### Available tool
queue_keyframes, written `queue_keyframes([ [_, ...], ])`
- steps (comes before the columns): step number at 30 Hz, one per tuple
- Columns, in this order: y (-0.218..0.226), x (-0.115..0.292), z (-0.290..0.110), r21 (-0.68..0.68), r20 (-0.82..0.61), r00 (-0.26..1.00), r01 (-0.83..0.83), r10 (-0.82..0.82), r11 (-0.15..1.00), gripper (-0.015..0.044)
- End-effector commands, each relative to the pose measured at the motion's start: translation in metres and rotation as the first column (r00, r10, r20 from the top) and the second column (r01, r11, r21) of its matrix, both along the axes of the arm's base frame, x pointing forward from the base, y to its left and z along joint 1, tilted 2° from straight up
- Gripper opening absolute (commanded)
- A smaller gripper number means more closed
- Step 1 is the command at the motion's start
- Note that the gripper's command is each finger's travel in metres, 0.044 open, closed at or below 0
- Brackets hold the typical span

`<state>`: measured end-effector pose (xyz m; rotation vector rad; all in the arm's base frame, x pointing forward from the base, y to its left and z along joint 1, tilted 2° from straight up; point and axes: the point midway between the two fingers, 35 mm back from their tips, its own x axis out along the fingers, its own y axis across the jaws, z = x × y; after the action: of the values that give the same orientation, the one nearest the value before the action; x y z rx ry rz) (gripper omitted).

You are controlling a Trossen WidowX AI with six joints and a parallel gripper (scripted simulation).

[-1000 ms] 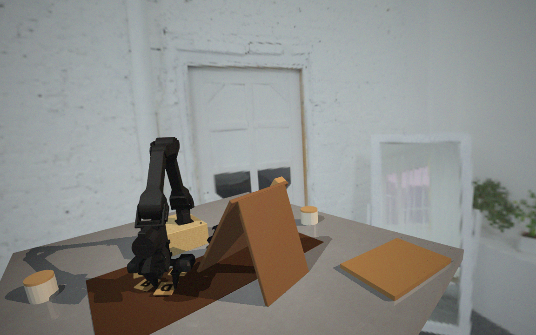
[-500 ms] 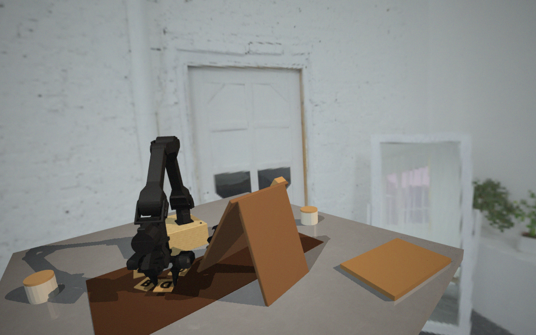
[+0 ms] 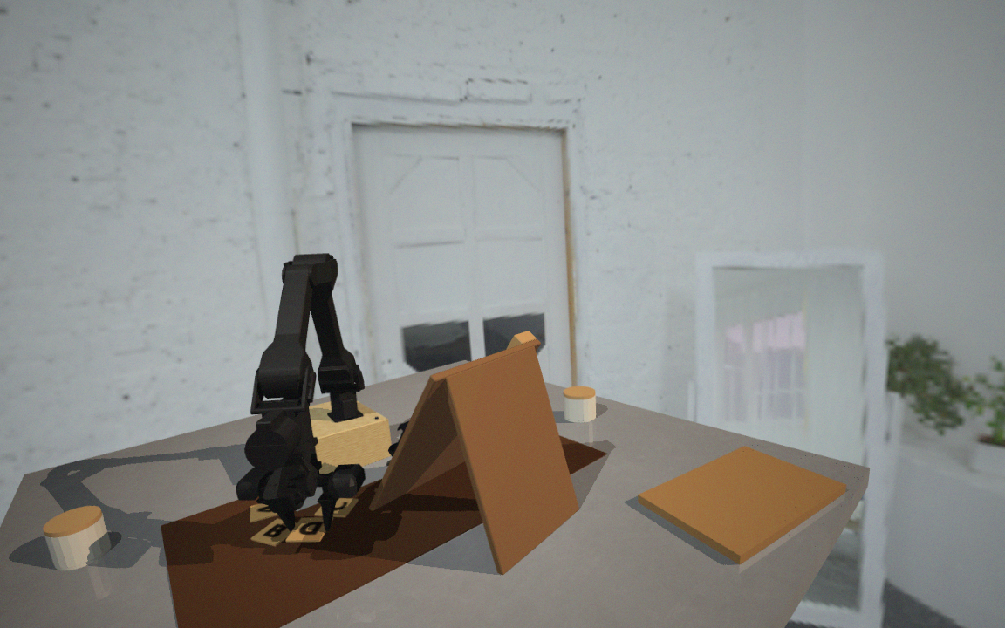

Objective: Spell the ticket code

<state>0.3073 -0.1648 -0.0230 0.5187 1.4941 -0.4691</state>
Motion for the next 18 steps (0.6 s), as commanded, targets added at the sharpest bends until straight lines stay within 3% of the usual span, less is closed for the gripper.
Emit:
queue_keyframes([
  [1,0.000,0.000,0.003,-0.002,-0.001,1.000,0.005,-0.005,1.000,0.0000],
  [5,0.000,0.002,0.003,0.002,0.016,1.000,-0.010,0.010,1.000,0.0000],
  [18,0.009,0.030,0.033,-0.034,0.328,0.918,-0.224,0.223,0.974,0.0000],
])
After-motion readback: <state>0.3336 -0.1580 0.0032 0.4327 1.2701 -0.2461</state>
